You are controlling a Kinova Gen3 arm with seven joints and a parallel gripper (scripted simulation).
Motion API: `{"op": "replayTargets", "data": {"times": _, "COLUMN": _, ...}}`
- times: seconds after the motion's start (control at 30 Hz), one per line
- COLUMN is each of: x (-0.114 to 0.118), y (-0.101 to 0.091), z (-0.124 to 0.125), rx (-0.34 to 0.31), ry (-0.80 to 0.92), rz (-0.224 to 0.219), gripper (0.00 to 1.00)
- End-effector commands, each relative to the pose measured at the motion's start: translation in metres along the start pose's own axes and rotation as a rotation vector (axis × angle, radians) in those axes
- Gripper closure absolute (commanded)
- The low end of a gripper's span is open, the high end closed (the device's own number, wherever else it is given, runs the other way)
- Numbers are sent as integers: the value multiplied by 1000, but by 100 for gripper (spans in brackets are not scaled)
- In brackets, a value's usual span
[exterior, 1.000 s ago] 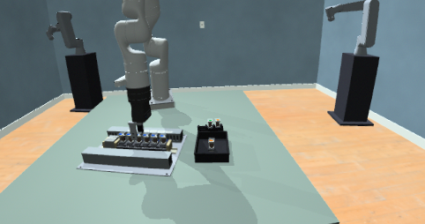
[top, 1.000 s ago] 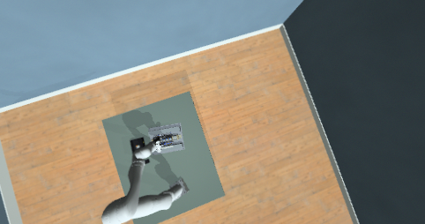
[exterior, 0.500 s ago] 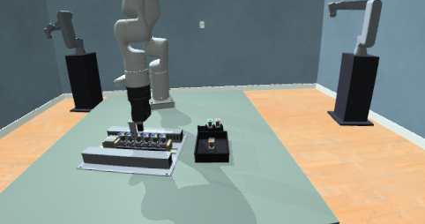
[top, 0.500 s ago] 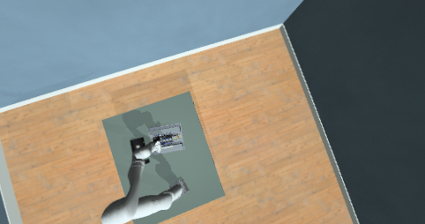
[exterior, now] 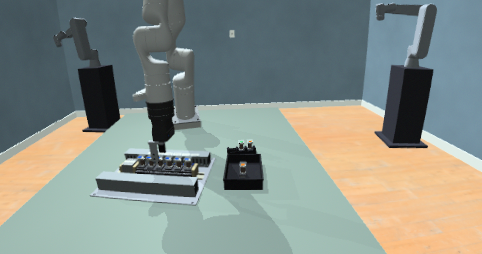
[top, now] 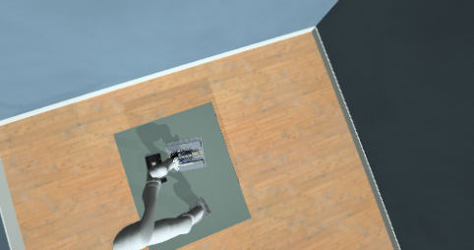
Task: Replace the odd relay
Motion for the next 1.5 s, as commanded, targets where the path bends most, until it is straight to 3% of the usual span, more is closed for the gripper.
{"op": "replayTargets", "data": {"times": 0.0, "x": -1, "y": -2, "z": 0, "rx": 0, "ry": 0, "rz": 4, "gripper": 0}}
{"op": "replayTargets", "data": {"times": 0.17, "x": -1, "y": -3, "z": 0, "rx": 0, "ry": 0, "rz": 4, "gripper": 0}}
{"op": "replayTargets", "data": {"times": 0.67, "x": -1, "y": -48, "z": 0, "rx": 0, "ry": 0, "rz": 4, "gripper": 0}}
{"op": "replayTargets", "data": {"times": 1.47, "x": -2, "y": -43, "z": 0, "rx": 0, "ry": 0, "rz": 4, "gripper": 0}}
Point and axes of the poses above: the point where the finger pads meet when closed, its own y axis out along the fingers, its own x axis across the jaws, z = x × y, the point moved 8 cm from there along -y, back along the fingers, and after that the axes turned 4 degrees about y, right-handed, at the moved point
